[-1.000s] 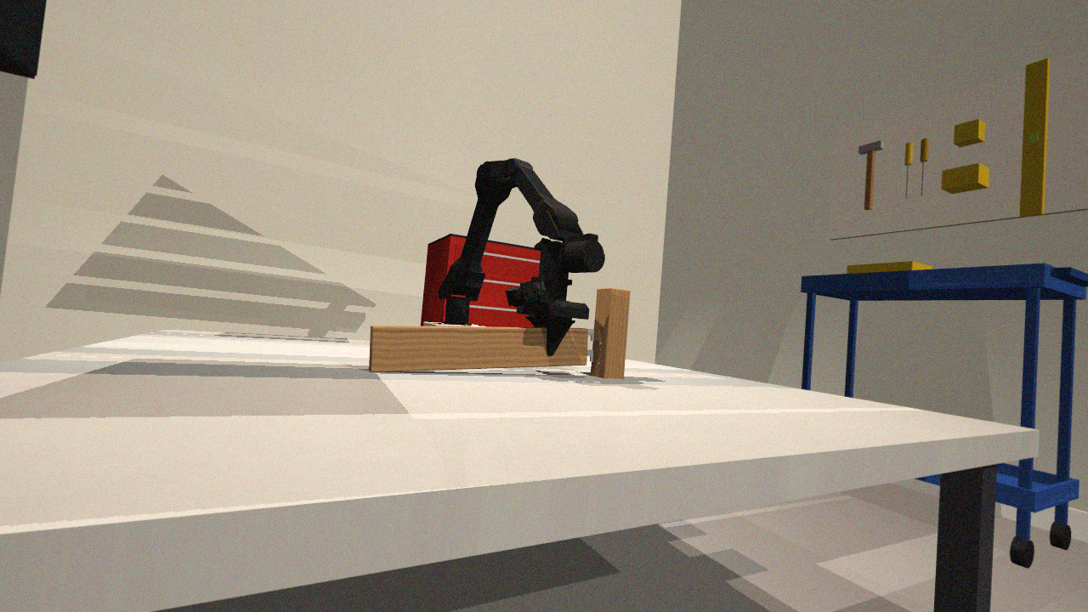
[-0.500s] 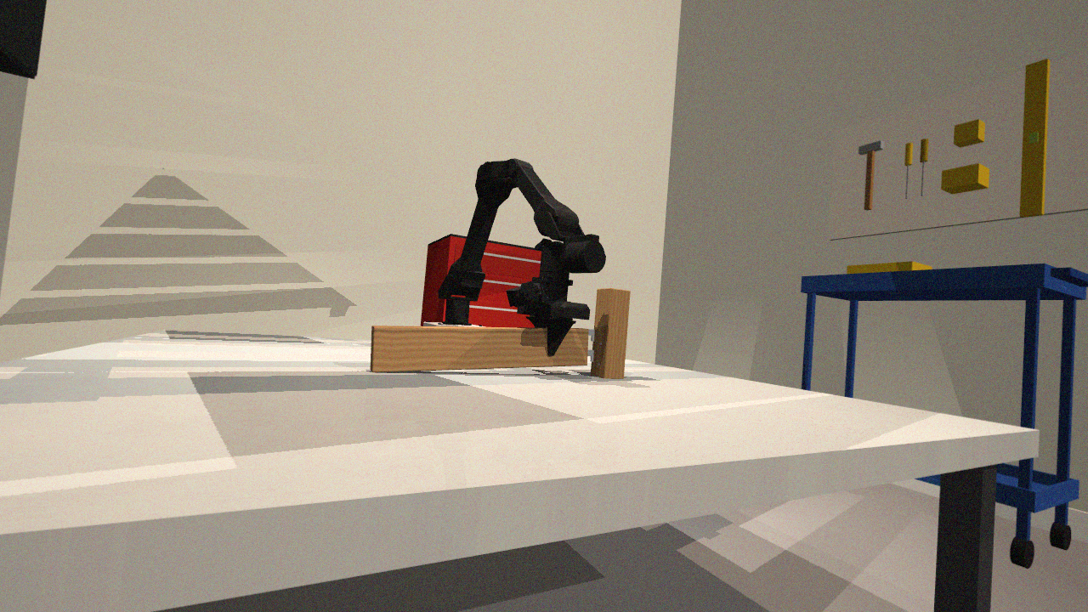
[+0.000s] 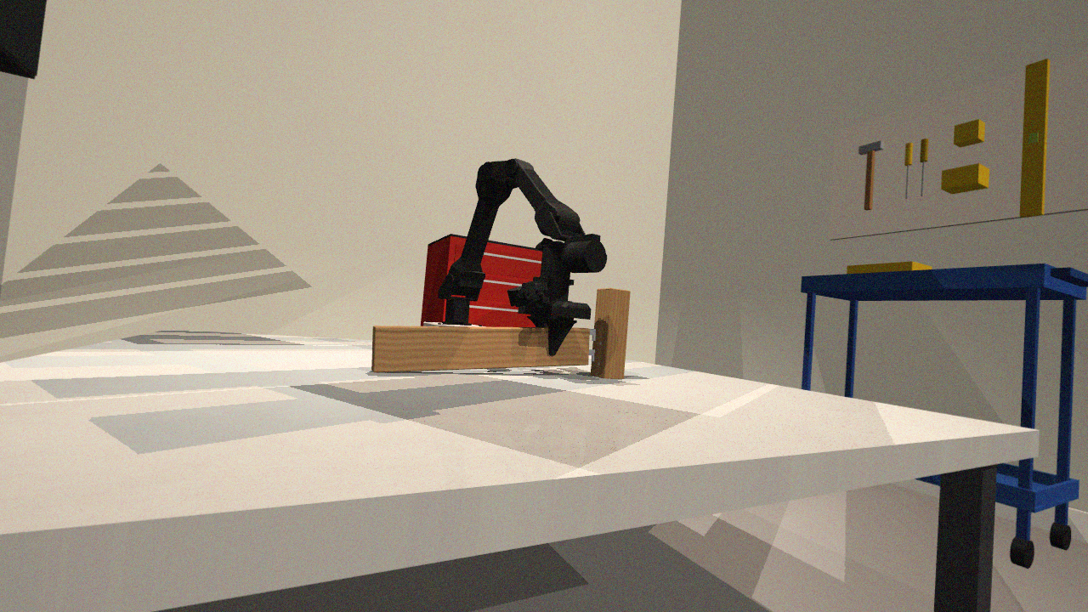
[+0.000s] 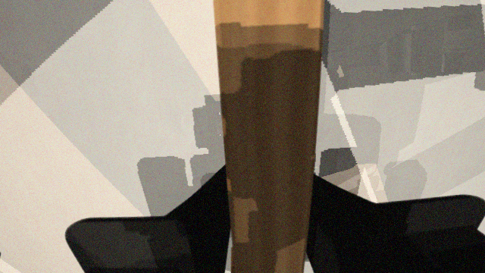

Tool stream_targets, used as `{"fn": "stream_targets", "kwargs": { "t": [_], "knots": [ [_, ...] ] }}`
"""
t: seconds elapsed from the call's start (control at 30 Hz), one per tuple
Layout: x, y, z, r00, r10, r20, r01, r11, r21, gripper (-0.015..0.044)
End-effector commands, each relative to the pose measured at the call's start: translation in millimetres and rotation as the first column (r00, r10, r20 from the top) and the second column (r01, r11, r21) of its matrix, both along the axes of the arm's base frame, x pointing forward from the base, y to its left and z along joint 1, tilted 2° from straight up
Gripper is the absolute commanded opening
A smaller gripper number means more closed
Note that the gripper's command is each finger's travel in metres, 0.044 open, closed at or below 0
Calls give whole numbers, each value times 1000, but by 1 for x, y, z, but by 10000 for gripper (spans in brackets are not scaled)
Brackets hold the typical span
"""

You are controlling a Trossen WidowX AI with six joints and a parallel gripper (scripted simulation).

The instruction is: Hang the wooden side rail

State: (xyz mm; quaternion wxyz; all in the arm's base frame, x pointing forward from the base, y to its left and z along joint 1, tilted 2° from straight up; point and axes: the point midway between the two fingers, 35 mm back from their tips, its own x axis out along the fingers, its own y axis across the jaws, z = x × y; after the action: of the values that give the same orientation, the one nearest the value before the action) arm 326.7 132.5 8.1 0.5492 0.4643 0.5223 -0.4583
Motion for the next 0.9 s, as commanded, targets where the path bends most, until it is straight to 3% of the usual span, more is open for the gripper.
{"fn": "stream_targets", "kwargs": {
  "t": [0.0, 0.87],
  "knots": [
    [3, 2, 2, 1000, -3, 10, 3, 1000, 4, 0],
    [0, 5, 1, 1000, -3, 9, 3, 1000, 4, 0]
  ]
}}
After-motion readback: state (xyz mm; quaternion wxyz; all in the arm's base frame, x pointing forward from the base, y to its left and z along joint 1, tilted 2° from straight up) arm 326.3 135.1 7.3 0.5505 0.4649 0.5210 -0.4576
